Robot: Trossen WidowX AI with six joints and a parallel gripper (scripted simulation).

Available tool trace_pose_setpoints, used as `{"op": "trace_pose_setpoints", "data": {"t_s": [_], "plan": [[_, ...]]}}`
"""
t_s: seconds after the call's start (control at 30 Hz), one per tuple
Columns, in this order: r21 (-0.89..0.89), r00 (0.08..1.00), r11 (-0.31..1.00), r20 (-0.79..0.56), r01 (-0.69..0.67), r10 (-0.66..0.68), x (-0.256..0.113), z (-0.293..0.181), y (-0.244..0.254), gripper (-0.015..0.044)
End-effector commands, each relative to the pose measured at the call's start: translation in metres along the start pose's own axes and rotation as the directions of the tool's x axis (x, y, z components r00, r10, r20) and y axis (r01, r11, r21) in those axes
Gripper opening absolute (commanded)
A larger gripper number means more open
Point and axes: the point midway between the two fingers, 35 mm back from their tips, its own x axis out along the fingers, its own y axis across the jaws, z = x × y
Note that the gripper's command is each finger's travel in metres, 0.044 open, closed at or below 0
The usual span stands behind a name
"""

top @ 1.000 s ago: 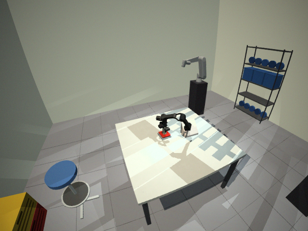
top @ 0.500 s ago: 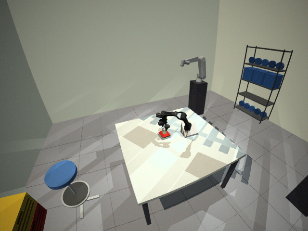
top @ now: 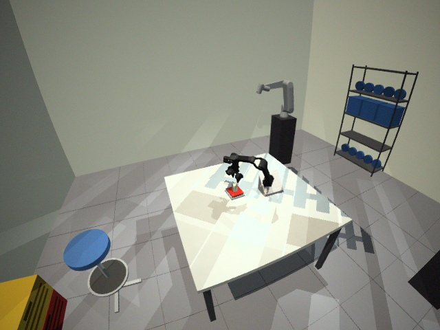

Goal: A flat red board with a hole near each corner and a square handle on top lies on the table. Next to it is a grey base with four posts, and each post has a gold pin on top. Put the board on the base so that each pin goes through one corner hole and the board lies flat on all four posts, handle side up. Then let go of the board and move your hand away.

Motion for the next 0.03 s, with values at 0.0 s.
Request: {"op": "trace_pose_setpoints", "data": {"t_s": [0.0], "plan": [[-0.005,1.000,1.000,-0.006,0.000,0.000,0.0003,-0.0006,0.0001,0.0440]]}}
